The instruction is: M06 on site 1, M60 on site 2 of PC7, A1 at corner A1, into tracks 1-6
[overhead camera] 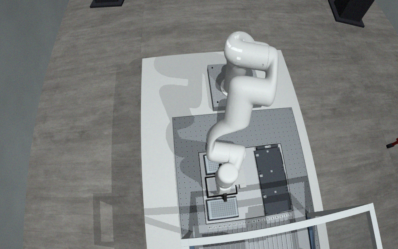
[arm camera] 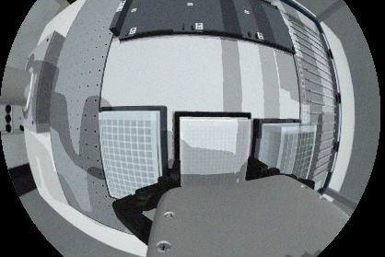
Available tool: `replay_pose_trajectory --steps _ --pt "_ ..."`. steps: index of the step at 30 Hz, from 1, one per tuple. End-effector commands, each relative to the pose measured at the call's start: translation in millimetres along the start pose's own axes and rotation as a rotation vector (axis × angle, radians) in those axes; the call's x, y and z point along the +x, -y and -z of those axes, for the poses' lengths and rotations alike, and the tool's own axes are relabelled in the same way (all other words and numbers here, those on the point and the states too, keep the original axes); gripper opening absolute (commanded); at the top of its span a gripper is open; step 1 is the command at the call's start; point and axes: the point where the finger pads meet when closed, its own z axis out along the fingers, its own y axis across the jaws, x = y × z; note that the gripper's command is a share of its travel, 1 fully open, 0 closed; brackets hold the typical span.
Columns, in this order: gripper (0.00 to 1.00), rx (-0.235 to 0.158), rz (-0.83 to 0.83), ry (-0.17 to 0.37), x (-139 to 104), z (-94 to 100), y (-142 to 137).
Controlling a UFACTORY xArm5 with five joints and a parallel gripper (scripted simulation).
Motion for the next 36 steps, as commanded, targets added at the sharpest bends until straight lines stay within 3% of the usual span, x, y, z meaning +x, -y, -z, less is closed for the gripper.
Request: replay_pose_trajectory --steps 1,36 --pt "0.00 -0.004 0.000 0.001 -0.4 1.5 -1.5" --pt "0.00 -0.004 0.000 0.001 -0.2 21.5 -1.5"
